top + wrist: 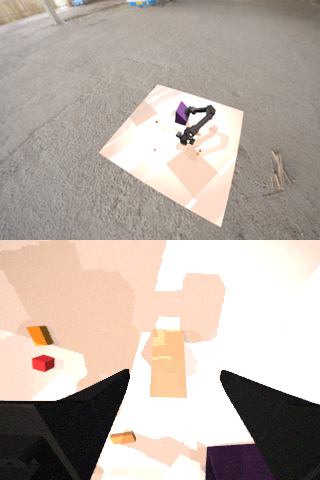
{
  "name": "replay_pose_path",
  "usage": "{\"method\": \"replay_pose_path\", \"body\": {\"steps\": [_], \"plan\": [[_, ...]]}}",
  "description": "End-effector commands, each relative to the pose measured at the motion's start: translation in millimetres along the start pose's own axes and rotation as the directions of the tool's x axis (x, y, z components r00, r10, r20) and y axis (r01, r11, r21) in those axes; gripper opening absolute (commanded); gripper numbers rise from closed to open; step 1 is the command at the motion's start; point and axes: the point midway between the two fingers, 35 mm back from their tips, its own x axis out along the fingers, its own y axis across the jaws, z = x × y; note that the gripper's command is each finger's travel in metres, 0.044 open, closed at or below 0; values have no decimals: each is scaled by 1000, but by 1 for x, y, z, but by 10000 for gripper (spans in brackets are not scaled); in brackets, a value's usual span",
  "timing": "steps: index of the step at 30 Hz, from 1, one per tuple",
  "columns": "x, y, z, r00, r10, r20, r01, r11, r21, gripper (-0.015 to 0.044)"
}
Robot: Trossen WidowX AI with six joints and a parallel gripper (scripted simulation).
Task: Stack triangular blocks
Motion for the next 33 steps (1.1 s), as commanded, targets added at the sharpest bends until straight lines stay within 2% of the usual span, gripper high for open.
{"method": "replay_pose_path", "body": {"steps": [1, 27, 33], "plan": [[9, 0, -2, 1000, 2, -11, -2, 1000, 9, 440], [48, 4, -7, 1000, 7, -11, -7, 1000, 20, 440], [48, 4, -7, 1000, 7, -11, -7, 1000, 20, 282]]}}
